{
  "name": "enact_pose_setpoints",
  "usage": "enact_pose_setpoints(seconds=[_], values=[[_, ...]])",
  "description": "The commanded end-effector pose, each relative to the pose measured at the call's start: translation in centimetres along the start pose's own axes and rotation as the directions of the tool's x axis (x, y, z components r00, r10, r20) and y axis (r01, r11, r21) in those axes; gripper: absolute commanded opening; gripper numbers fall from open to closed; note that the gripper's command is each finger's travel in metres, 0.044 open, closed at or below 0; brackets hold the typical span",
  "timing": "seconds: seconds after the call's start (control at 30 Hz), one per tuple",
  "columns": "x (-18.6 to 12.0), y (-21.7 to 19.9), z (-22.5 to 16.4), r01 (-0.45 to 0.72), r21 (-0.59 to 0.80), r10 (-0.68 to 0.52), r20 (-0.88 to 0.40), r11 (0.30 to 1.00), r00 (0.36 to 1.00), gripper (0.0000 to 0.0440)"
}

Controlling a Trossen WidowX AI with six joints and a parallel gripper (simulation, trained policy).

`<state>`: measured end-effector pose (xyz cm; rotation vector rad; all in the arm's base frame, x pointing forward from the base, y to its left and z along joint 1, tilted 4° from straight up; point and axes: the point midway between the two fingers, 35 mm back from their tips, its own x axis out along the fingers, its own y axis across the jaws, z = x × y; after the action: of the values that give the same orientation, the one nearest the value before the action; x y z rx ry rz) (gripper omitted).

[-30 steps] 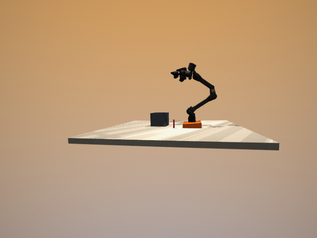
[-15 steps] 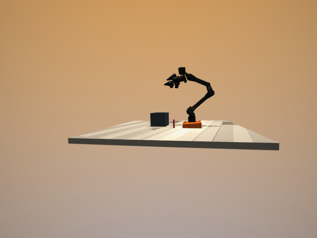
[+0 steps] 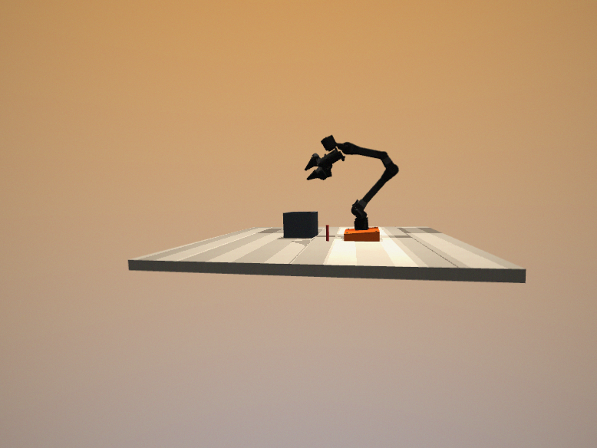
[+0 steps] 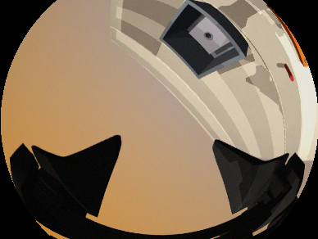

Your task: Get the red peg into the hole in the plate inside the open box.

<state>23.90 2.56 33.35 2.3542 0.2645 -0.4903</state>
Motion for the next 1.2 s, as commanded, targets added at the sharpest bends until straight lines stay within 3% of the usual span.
enact_pose_setpoints(seconds=[0.0, 0.27, 0.5, 0.83, 1.17], values=[[1.4, -2.0, 0.9, 0.107, -0.043, -0.105, 0.04, 0.993, 0.994, 0.044], [3.2, -5.9, 2.0, 0.31, -0.13, -0.3, 0.096, 0.942, 0.949, 0.044], [4.2, -9.7, 2.2, 0.486, -0.209, -0.469, 0.131, 0.848, 0.874, 0.044], [3.7, -15.2, 2.8, 0.686, -0.311, -0.655, 0.215, 0.658, 0.725, 0.044], [2.5, -19.6, 4.8, 0.82, -0.366, -0.751, 0.352, 0.44, 0.559, 0.044]])
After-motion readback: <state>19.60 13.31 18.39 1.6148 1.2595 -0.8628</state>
